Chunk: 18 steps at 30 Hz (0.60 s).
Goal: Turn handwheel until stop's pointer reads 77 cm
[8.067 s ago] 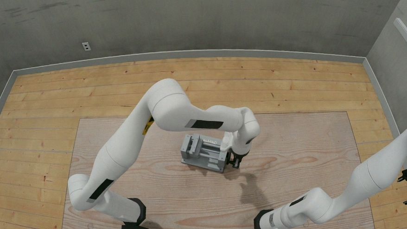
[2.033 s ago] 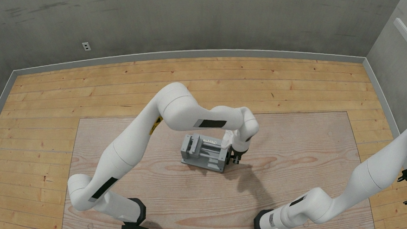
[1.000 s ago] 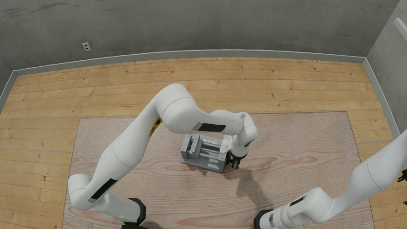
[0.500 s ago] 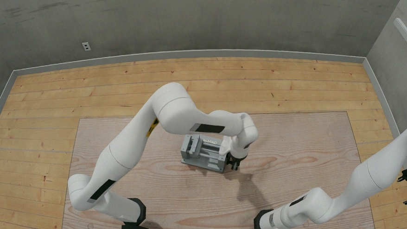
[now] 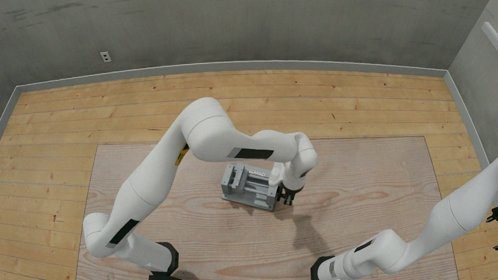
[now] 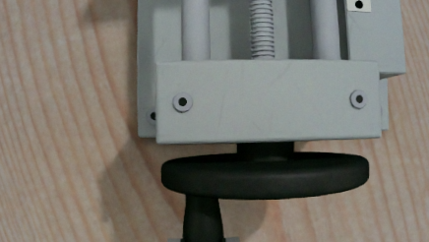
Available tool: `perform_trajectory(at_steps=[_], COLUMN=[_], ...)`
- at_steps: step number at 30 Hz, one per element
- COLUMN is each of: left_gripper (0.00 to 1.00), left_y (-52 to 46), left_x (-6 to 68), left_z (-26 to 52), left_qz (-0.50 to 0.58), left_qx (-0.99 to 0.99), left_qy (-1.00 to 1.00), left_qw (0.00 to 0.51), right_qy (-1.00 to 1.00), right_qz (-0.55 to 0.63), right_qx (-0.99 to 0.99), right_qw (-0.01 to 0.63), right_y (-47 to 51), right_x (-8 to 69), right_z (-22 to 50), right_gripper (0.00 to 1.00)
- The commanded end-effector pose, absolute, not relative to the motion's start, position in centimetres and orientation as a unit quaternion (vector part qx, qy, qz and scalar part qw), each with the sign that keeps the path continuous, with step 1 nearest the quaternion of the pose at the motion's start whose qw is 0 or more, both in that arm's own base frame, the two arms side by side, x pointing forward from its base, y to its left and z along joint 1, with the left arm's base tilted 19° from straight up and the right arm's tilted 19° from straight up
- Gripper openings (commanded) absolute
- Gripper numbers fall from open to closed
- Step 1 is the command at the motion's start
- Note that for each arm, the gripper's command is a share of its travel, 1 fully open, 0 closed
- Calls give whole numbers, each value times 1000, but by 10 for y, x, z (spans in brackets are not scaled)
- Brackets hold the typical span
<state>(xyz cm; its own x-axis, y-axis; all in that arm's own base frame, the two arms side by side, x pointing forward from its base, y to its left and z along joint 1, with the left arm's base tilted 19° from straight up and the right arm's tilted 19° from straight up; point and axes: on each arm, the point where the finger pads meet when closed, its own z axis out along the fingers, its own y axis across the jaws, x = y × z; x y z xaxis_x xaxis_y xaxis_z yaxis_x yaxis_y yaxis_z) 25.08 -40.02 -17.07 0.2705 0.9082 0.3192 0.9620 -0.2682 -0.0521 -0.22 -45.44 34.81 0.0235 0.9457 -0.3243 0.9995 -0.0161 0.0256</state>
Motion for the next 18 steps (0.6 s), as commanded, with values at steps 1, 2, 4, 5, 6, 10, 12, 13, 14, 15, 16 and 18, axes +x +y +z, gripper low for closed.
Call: perform_trajectory(at_steps=[1,2,4,5,6,10,12,13,14,15,16,18], left_gripper=[160,160,160,160,160,160,160,160,160,160,160,160], left_y=[-405,-406,-407,-408,-409,-411,-412,-412,-412,-412,-412,-413], left_x=[256,257,260,261,262,268,271,271,271,273,274,277], left_z=[-162,-161,-159,-158,-157,-155,-155,-155,-155,-155,-155,-156], left_qz=[-113,-113,-113,-113,-113,-113,-113,-113,-113,-114,-114,-113], left_qx=[-787,-787,-787,-787,-788,-788,-788,-788,-788,-787,-787,-788], left_qy=[-595,-595,-595,-595,-593,-593,-593,-593,-593,-595,-595,-593], left_qw=[116,116,116,116,116,117,118,118,118,118,118,119], right_qy=[695,695,695,695,695,695,695,695,695,695,695,695], right_qz=[-109,-109,-109,-109,-109,-109,-109,-109,-109,-109,-109,-109], right_qx=[701,701,701,701,701,701,701,701,701,701,701,701], right_qw=[121,121,121,121,121,121,121,121,121,121,121,121], right_y=[-453,-453,-453,-453,-453,-453,-453,-453,-453,-453,-453,-453], right_x=[-4,-4,-4,-4,-4,-4,-4,-4,-4,-4,-4,-4], right_z=[348,348,348,348,348,348,348,348,348,348,348,348], right_gripper=[1000,1000,1000,1000,1000,1000,1000,1000,1000,1000,1000,1000])
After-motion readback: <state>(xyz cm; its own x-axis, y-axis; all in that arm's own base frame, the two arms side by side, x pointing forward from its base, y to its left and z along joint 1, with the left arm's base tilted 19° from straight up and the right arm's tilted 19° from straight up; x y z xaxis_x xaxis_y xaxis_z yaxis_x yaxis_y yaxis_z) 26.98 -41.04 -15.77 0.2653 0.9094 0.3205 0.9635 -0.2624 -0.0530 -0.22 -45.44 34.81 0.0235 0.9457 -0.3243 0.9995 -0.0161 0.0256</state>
